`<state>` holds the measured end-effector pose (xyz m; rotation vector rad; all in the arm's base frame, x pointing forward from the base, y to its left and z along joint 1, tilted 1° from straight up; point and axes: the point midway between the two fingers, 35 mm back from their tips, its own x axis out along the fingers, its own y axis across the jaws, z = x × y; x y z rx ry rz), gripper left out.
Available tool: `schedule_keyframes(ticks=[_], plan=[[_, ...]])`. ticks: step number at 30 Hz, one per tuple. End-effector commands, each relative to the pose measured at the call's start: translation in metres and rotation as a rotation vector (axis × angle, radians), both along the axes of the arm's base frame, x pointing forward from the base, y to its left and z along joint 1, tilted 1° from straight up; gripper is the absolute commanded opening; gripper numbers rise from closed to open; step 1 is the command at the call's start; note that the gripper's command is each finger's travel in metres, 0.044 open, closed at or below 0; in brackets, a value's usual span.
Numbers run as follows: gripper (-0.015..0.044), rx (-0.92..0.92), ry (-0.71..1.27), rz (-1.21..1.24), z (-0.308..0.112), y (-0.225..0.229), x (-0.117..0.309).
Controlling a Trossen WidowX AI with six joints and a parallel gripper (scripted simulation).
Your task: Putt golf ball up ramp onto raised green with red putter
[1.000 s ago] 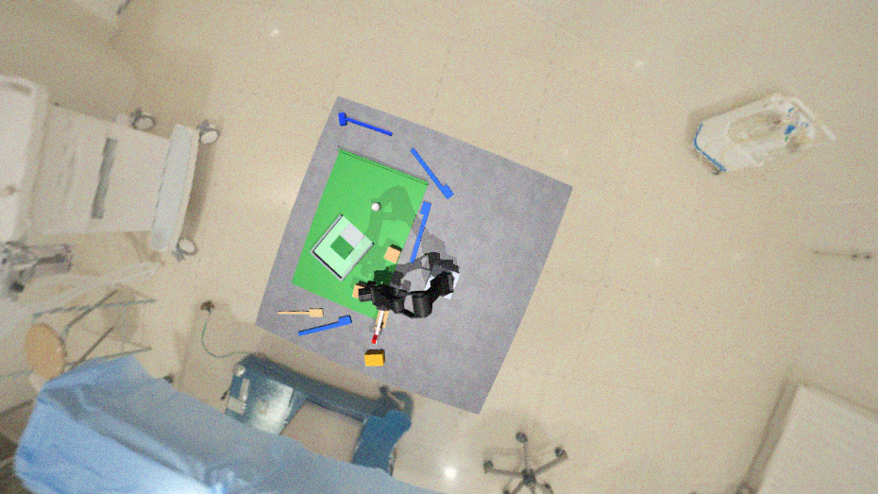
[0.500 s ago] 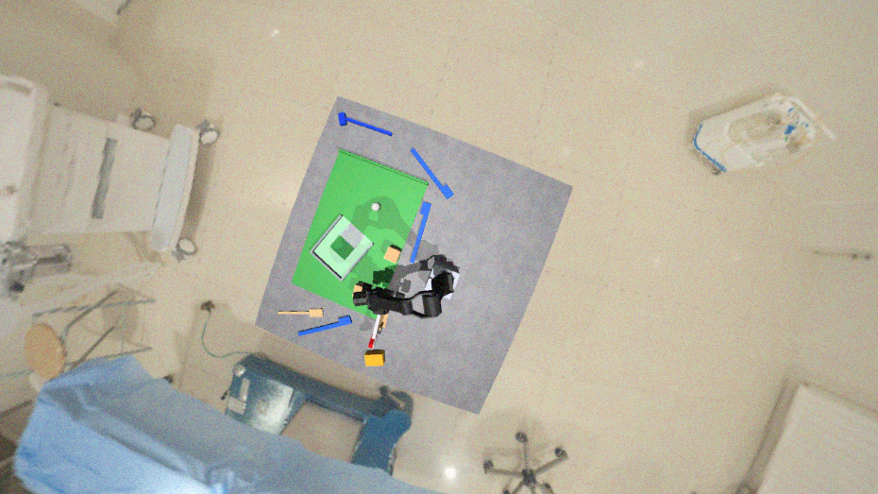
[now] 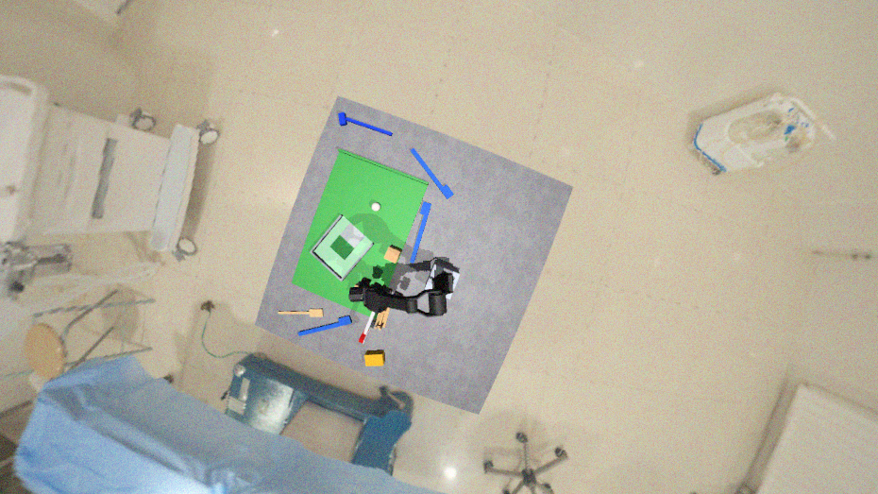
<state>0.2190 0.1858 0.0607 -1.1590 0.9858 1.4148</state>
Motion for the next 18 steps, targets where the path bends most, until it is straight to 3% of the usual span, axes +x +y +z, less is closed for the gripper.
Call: schedule_keyframes(ticks=[1,18], plan=[[0.0,-0.021,0.013,-0.129,0.006,-0.016,0.016],[0.0,-0.114,0.091,-0.68,0.025,-0.101,0.058]])
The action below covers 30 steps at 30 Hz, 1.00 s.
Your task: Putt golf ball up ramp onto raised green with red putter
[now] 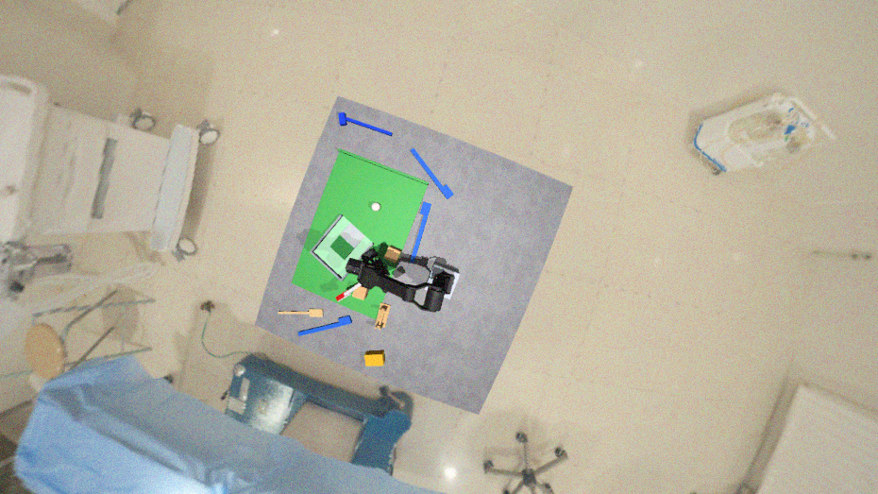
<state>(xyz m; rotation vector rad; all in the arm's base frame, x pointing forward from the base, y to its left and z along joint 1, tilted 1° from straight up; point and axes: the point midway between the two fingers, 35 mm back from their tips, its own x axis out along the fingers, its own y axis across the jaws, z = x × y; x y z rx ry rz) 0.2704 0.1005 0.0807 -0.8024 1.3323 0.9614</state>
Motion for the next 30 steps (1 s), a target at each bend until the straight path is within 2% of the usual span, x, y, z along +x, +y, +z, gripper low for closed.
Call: schedule_keyframes(ticks=[1,16,30], plan=[[0.0,-0.016,0.013,-0.141,0.006,-0.021,0.008],[0.0,-0.102,0.095,-0.602,0.026,-0.106,0.02],[0.0,-0.185,0.185,-1.023,0.046,-0.185,0.007]])
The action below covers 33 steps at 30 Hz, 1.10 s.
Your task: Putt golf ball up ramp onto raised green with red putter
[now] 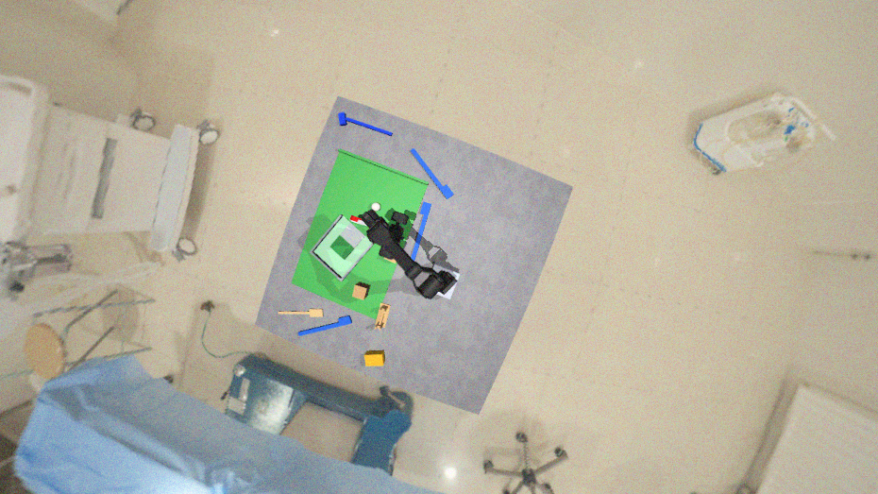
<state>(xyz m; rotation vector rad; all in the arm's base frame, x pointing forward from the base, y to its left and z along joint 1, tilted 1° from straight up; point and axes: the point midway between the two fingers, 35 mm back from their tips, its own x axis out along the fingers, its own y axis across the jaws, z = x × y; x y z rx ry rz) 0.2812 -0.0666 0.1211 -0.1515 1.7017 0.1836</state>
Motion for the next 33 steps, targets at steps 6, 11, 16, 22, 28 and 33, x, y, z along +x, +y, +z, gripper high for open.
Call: schedule_keyframes(ticks=[6,11,16,22,28,33], plan=[[0.0,-0.05,0.059,-0.276,0.015,-0.05,-0.016],[0.0,-0.068,0.084,-0.379,0.02,-0.068,-0.025],[0.0,-0.068,0.084,-0.379,0.018,-0.068,-0.025],[0.0,-0.068,0.084,-0.379,-0.001,-0.069,-0.023],[0.0,-0.068,0.084,-0.379,-0.02,-0.07,-0.023],[0.0,-0.068,0.084,-0.379,-0.023,-0.07,-0.023]])
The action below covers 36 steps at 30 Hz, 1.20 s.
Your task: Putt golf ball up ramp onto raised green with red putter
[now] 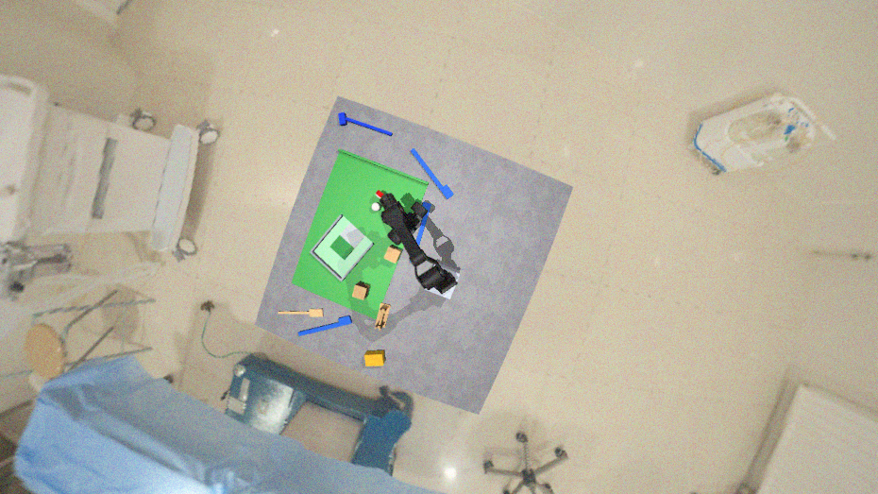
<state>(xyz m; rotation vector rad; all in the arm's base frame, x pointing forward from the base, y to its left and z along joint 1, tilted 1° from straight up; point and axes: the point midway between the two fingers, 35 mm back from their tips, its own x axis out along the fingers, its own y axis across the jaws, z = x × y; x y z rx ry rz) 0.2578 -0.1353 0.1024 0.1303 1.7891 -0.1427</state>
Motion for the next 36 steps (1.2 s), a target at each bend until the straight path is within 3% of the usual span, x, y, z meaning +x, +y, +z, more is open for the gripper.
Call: schedule_keyframes(ticks=[1,29,36], plan=[[0.0,-0.006,-0.001,-0.006,-0.005,-0.001,0.0],[0.0,-0.001,-0.001,-0.001,-0.028,-0.001,0.001],[0.0,-0.006,-0.001,-0.004,-0.03,-0.023,-0.002]])
